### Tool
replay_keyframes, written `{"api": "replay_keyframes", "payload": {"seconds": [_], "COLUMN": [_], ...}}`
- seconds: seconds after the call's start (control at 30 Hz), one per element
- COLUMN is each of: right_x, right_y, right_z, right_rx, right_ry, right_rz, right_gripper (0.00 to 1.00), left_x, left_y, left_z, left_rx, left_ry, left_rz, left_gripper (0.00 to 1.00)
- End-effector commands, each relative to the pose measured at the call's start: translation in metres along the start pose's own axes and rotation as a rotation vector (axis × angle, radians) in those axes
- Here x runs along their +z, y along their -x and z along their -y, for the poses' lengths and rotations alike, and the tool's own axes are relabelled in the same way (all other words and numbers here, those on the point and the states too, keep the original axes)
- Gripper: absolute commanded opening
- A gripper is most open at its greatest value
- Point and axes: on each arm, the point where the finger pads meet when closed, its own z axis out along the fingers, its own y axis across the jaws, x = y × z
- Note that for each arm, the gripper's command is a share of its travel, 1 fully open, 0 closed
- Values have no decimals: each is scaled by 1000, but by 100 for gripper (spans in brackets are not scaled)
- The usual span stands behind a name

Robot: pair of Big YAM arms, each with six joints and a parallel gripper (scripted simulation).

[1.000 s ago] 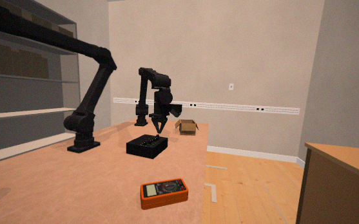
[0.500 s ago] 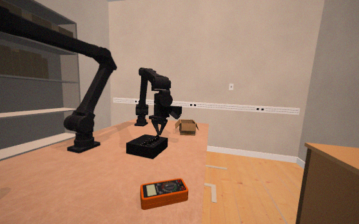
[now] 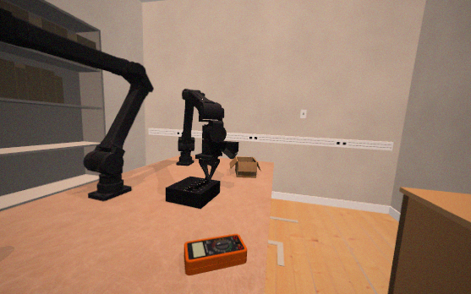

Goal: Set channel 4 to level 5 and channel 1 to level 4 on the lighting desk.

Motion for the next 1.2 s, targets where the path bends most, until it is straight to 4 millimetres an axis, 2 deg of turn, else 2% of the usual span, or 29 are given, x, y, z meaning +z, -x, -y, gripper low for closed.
{"api": "replay_keyframes", "payload": {"seconds": [0.0, 0.07, 0.33, 1.17], "right_x": [6, 6, 6, 6], "right_y": [42, 42, 42, 42], "right_z": [0, 0, 0, 0], "right_rx": [-13, -13, -13, -13], "right_ry": [1, 1, 1, 1], "right_rz": [76, 76, 76, 76], "right_gripper": [100, 100, 100, 100], "left_x": [8, 3, 11, 8], "left_y": [0, 2, 0, 1], "left_z": [4, 7, 5, 5], "left_rx": [16, 16, 16, 16], "left_ry": [-2, -7, -3, -7], "left_rz": [0, 4, 0, 4], "left_gripper": [0, 0, 0, 0]}}
